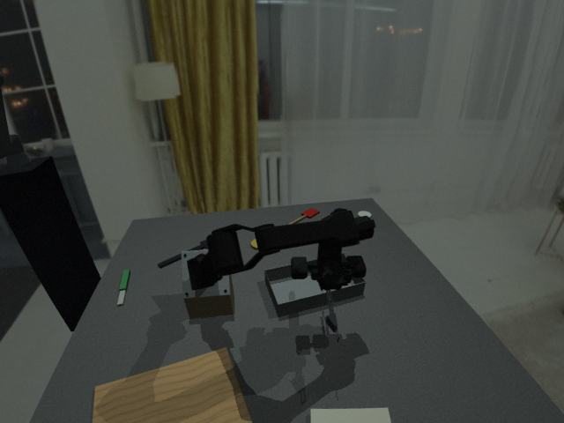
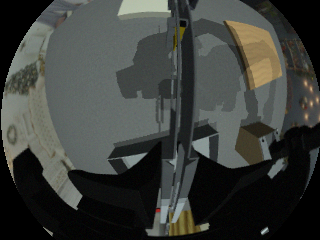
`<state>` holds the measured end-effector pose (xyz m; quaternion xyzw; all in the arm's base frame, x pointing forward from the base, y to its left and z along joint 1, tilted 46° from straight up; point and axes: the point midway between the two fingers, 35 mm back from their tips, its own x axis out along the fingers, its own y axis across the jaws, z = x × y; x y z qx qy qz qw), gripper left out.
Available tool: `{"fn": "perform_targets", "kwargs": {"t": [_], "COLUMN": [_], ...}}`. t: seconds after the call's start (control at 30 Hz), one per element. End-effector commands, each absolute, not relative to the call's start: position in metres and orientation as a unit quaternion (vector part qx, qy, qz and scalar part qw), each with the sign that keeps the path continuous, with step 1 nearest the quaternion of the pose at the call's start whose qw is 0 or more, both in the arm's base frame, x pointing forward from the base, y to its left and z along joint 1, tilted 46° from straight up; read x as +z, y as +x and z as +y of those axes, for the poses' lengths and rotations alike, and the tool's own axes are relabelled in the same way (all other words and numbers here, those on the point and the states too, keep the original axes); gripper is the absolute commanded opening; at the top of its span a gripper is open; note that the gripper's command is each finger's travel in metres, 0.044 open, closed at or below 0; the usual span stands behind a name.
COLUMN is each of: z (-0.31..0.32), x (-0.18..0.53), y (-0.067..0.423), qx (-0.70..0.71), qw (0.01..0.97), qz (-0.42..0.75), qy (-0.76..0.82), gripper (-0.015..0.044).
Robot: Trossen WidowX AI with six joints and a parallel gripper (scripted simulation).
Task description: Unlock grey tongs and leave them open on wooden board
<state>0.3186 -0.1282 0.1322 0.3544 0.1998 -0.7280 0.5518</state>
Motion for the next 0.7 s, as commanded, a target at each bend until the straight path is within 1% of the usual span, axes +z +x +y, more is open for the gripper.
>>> {"fn": "perform_targets", "kwargs": {"t": [0.0, 0.27, 0.67], "z": [-0.141, -0.170, -0.201], "x": [0.150, 0.185, 0.232], "y": [0.307, 0.275, 0.215], "qx": [-0.731, -0.741, -0.756], "qw": [0.546, 0.523, 0.486], "qz": [0.179, 0.128, 0.041], "qy": [0.368, 0.401, 0.438], "gripper": [-0.0150, -0.0150, -0.0150]}}
